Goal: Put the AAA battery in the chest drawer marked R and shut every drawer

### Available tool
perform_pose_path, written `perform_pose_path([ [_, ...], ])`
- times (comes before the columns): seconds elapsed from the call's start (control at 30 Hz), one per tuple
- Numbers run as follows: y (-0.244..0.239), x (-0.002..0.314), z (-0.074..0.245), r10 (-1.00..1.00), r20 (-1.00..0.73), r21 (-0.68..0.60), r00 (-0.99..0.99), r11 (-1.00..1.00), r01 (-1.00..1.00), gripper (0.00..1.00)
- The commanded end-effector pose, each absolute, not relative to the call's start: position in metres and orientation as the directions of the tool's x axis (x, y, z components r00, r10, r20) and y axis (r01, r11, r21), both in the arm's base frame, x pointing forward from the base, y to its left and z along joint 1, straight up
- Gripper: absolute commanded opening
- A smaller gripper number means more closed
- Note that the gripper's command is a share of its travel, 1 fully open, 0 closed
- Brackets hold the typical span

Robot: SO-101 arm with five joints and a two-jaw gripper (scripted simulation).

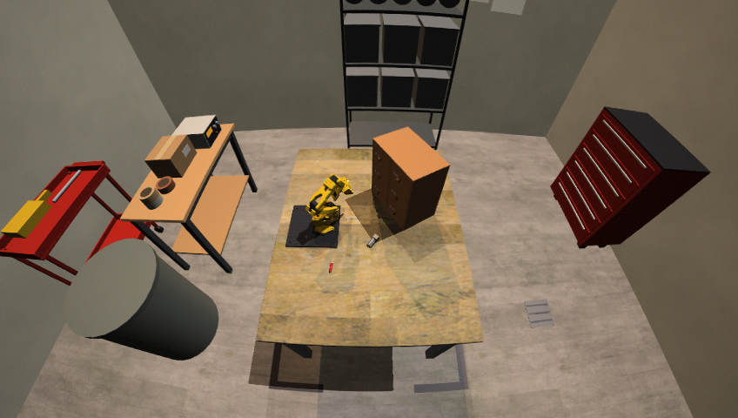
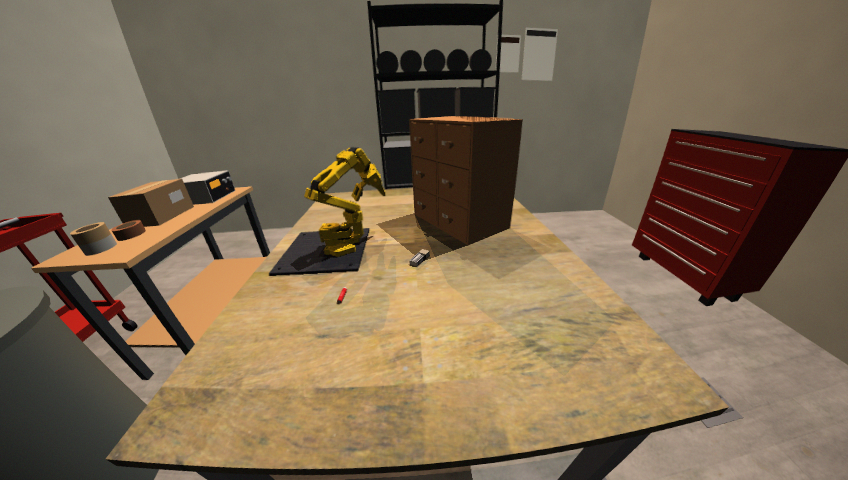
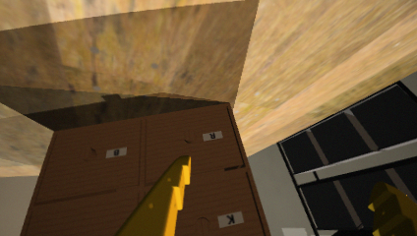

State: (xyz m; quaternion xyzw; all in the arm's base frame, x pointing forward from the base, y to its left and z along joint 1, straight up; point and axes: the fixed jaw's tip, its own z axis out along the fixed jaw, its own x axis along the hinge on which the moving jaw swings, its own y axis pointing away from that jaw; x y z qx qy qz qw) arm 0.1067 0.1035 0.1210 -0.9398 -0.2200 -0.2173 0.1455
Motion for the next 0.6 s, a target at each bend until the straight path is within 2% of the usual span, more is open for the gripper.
perform_pose_path([
  [0.0,0.1043,0.1058,0.1215,0.442,0.481,-0.13,0.757,-0.818,0.56,0.5],
  [0.37,0.106,0.1062,0.1223,0.613,0.498,-0.023,0.614,-0.698,0.716,0.5],
  [0.57,0.106,0.1062,0.1223,0.613,0.498,-0.023,0.614,-0.698,0.716,0.5],
])
